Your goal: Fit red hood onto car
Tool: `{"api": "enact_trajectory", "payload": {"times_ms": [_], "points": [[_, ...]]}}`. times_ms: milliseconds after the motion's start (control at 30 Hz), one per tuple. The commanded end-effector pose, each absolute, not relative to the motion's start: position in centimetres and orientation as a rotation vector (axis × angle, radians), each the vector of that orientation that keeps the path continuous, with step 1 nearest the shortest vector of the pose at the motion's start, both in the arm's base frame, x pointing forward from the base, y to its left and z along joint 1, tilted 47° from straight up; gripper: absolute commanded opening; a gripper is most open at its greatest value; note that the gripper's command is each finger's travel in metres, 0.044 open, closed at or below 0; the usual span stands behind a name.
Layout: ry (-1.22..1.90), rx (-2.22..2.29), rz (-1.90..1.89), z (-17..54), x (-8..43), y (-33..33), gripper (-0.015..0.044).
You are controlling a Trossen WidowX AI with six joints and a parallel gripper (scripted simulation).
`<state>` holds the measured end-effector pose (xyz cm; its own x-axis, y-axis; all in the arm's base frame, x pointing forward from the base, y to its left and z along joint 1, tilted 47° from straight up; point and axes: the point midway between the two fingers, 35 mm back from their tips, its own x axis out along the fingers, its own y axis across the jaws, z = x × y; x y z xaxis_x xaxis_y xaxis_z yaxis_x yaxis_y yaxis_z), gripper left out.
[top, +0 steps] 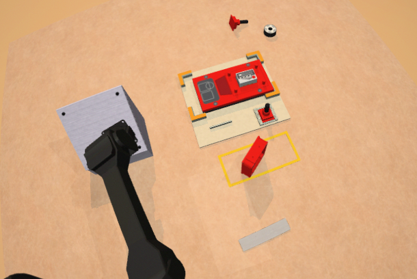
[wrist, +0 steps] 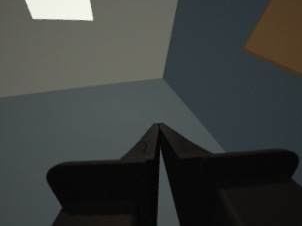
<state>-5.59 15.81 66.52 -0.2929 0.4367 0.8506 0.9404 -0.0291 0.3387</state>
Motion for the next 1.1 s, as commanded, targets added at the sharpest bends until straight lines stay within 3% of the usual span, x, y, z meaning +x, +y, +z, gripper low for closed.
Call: {"api": "enact_trajectory", "payload": {"times_ms": [0, 200, 700, 1067], "points": [[-1.772, -1.626, -1.25, 65.0, -4.0, 19.4, 0.0], [-1.815, -1.957, -1.109, 61.3, 0.1, 25.7, 0.0], [-1.686, -2.604, -0.896, 53.8, 11.0, 31.4, 0.0], [-1.488, -3.16, -0.289, 42.8, 22.1, 31.6, 0.0]]}}
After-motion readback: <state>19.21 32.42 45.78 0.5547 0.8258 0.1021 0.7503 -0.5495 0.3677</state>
